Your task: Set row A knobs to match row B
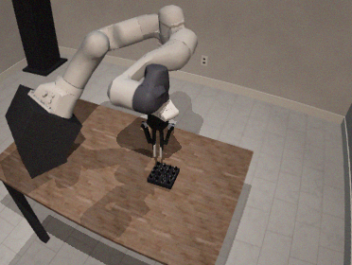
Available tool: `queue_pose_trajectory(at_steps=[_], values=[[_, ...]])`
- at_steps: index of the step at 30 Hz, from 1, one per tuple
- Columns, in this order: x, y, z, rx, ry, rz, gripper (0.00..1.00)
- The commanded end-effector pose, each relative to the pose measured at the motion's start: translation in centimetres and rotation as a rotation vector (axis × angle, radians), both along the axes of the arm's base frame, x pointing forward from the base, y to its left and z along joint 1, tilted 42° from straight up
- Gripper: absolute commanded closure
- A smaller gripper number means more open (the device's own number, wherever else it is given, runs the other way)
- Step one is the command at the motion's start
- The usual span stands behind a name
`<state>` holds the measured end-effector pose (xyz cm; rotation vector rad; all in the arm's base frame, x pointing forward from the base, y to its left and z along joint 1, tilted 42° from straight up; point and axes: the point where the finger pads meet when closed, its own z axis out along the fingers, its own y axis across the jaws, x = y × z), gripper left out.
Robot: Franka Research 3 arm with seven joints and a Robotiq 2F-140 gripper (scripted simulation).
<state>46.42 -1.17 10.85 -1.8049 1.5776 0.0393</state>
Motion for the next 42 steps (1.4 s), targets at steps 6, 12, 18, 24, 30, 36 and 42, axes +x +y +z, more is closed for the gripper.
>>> queue_pose_trajectory(at_steps=[6, 12, 18, 24, 30, 36, 42], values=[[0.5, 0.5, -0.8, -0.002, 0.002, -0.003, 0.88], [0.7, 0.8, -1.2, -0.002, 0.002, -0.003, 0.88], [1.1, 1.2, -1.8, -0.002, 0.002, -0.003, 0.88], [1.4, 1.6, -2.3, -0.002, 0.002, -0.003, 0.88], [1.5, 1.7, -2.5, -0.002, 0.002, -0.003, 0.88], [1.7, 1.9, -2.8, -0.002, 0.002, -0.003, 0.88], [1.7, 2.0, -2.9, -0.002, 0.002, -0.003, 0.88]])
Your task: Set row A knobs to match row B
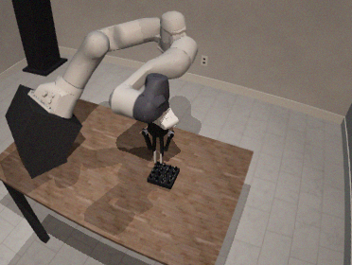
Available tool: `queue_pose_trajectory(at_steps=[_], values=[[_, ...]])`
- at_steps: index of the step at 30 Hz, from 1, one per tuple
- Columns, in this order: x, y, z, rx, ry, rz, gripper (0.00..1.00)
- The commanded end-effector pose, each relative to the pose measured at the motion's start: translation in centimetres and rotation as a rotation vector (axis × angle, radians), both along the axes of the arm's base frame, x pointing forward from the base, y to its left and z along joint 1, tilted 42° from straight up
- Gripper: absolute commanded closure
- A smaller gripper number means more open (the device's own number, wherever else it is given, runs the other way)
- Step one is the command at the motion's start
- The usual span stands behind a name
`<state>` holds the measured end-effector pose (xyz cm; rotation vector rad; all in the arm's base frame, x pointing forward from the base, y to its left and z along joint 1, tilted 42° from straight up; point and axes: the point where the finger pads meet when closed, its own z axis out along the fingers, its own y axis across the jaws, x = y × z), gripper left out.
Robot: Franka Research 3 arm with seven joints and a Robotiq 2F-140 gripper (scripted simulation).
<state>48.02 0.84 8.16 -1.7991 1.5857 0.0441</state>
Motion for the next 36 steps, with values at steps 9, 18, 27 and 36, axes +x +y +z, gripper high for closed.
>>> queue_pose_trajectory(at_steps=[9, 18, 27, 36], values=[[0.14, -0.03, -0.17, -0.006, -0.003, 0.002, 0.88], [0.14, -0.03, -0.17, -0.006, -0.003, 0.002, 0.88], [0.14, -0.03, -0.17, -0.006, -0.003, 0.002, 0.88], [0.14, -0.03, -0.17, -0.006, -0.003, 0.002, 0.88]])
